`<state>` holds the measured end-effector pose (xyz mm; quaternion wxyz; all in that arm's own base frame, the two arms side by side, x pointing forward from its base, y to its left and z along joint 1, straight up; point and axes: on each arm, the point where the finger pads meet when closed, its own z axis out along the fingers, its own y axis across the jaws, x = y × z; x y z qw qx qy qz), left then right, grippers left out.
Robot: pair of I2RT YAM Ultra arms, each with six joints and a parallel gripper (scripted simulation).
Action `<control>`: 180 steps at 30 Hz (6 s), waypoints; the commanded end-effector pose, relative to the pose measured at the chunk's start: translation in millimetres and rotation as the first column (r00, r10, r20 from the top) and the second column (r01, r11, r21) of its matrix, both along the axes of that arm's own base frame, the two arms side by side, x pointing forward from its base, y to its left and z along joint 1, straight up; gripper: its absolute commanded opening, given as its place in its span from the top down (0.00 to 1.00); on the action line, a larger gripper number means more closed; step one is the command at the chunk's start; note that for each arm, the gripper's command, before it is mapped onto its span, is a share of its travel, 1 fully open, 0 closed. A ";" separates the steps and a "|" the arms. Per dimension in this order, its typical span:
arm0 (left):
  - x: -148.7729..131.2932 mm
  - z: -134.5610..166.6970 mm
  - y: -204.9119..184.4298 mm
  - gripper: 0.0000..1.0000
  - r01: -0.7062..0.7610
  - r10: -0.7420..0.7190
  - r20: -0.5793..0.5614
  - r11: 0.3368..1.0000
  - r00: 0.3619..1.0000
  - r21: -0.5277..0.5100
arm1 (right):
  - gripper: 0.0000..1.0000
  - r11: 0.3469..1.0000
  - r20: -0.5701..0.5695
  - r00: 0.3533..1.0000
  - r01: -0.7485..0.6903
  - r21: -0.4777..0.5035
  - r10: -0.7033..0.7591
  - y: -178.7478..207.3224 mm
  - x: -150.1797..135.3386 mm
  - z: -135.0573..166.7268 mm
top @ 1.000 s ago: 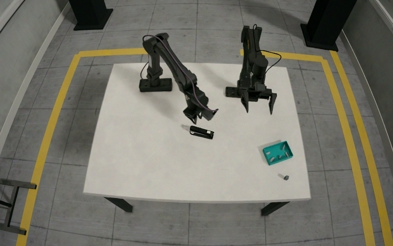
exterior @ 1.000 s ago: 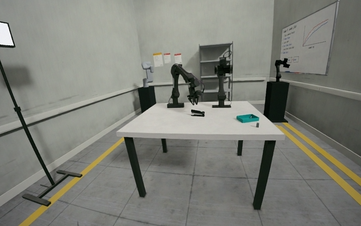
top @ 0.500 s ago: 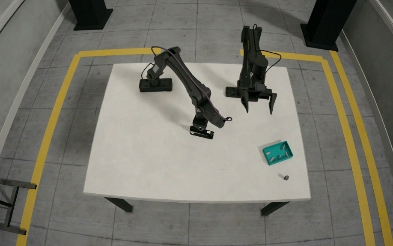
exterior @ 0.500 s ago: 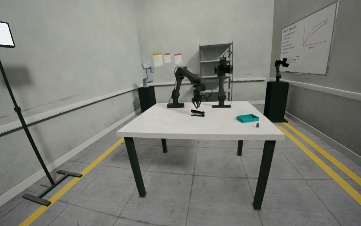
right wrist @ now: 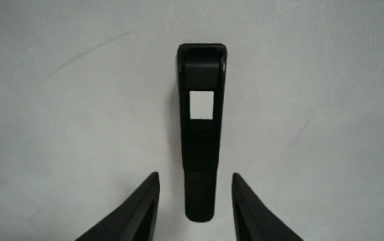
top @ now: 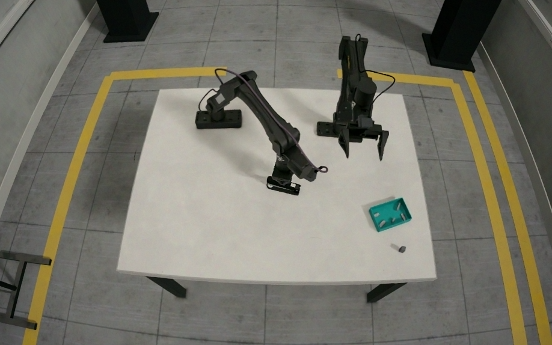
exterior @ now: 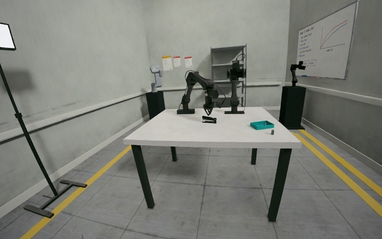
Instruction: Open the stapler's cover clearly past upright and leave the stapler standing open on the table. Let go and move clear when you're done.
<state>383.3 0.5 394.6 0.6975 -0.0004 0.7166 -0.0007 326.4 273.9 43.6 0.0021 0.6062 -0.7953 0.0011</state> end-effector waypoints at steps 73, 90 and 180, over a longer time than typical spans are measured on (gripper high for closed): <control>-2.9 18.1 0.5 0.00 0.000 0.000 0.042 1.000 0.999 0.002 | 0.82 1.000 0.022 1.000 0.011 0.021 -0.011 -1.6 6.7 17.3; -2.9 18.1 0.5 0.00 0.000 0.000 0.042 1.000 0.999 0.002 | 0.82 0.999 0.022 1.000 0.008 0.036 -0.008 -12.6 -31.3 -1.1; -2.9 18.1 0.5 0.00 0.000 0.000 0.042 1.000 0.999 0.002 | 0.82 0.452 0.005 0.452 0.891 0.028 -0.892 -21.5 -39.0 -19.0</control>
